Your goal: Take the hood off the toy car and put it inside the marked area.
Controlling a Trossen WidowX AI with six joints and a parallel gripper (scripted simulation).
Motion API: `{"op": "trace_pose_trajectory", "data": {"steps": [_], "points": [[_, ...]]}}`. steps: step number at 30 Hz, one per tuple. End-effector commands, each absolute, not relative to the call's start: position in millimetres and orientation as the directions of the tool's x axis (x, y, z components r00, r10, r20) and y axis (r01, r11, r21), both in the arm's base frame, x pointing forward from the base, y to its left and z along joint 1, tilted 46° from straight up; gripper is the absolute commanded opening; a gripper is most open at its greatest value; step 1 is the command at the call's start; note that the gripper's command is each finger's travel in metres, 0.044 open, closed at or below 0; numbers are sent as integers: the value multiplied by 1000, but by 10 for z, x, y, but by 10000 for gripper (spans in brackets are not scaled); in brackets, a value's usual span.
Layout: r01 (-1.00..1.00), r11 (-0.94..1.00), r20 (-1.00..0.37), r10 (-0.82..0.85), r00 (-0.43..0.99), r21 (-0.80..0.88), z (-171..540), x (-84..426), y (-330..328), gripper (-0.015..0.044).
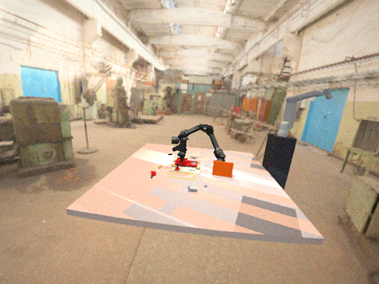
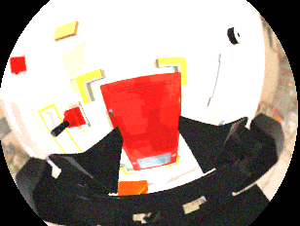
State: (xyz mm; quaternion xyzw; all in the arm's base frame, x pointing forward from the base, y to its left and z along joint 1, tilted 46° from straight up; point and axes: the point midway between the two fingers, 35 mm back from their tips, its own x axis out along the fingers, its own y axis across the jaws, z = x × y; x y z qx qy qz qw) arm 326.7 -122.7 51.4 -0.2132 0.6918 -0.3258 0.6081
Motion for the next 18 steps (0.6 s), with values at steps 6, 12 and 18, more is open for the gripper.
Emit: {"op": "trace_pose_trajectory", "data": {"steps": [6, 12, 18], "points": [[102, 696, -702, -692, -170, -710, 518, 3268, -1227, 249], [102, 697, -702, -691, -170, -710, 537, 3275, -1208, 91], [102, 697, -703, -691, -169, -710, 563, 3283, -1180, 0]]}}
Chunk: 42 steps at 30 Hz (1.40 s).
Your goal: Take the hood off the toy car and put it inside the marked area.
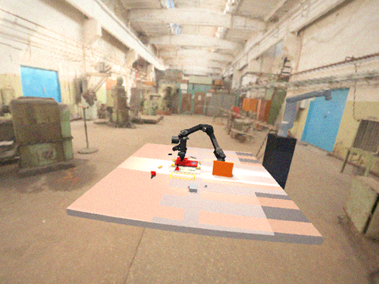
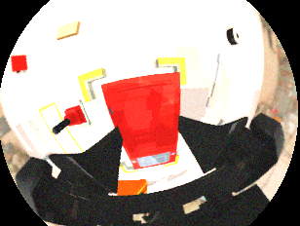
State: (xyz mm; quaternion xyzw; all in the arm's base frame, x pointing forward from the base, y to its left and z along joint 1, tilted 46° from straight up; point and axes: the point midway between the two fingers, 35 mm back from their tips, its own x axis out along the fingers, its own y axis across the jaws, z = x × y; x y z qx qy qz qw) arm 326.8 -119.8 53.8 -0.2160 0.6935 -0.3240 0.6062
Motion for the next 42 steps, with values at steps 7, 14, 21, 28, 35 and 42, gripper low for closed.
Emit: {"op": "trace_pose_trajectory", "data": {"steps": [7, 14, 21, 28, 35, 42], "points": [[102, 697, -703, -691, -169, -710, 594, 3292, -1148, 0], [102, 697, -703, -690, -169, -709, 625, 3300, -1116, 0], [101, 698, -703, -690, -169, -709, 656, 3307, -1084, 0], [101, 698, -704, -690, -169, -709, 687, 3314, -1052, 0], [101, 699, -704, -690, -169, -708, 754, 3335, -983, 0], [101, 700, -705, -689, -170, -707, 970, 3388, -765, 0]]}}
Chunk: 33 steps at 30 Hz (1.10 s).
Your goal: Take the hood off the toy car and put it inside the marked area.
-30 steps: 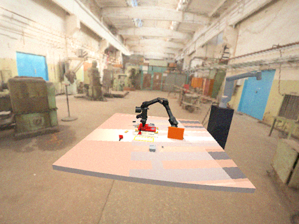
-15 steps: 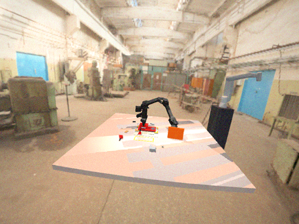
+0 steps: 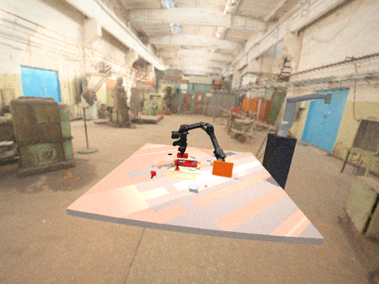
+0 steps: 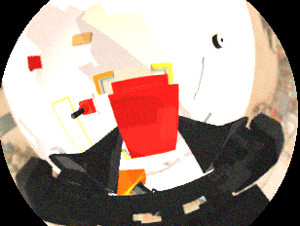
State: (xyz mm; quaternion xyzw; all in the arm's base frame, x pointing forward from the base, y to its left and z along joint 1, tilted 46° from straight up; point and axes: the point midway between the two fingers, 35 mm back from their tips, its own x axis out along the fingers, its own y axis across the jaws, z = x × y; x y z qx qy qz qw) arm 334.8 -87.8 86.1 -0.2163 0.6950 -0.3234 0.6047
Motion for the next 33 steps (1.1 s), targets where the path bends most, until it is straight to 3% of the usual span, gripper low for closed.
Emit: {"op": "trace_pose_trajectory", "data": {"steps": [1, 7, 33], "points": [[101, 699, -705, -689, -170, -708, 997, 3392, -739, 0], [90, 701, -705, -689, -166, -707, 889, 3413, -675, 0], [102, 712, -718, -676, -166, -695, -479, 3298, 878, 0]]}}
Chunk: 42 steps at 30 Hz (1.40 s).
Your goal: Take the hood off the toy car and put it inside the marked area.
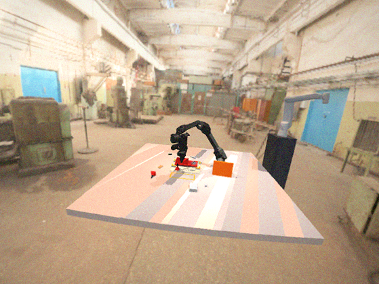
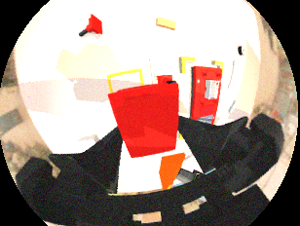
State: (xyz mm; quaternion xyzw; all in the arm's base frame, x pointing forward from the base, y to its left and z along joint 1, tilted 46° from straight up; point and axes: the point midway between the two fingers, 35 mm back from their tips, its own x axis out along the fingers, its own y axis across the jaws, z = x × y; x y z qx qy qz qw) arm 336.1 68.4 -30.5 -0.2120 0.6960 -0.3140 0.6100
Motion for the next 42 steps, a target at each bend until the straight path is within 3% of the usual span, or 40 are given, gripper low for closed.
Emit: {"op": "trace_pose_trajectory", "data": {"steps": [1, 42], "points": [[103, 711, -716, -678, -166, -696, -522, 3275, 921, 0], [104, 709, -715, -679, -166, -697, -785, 3227, 748, 0]]}}
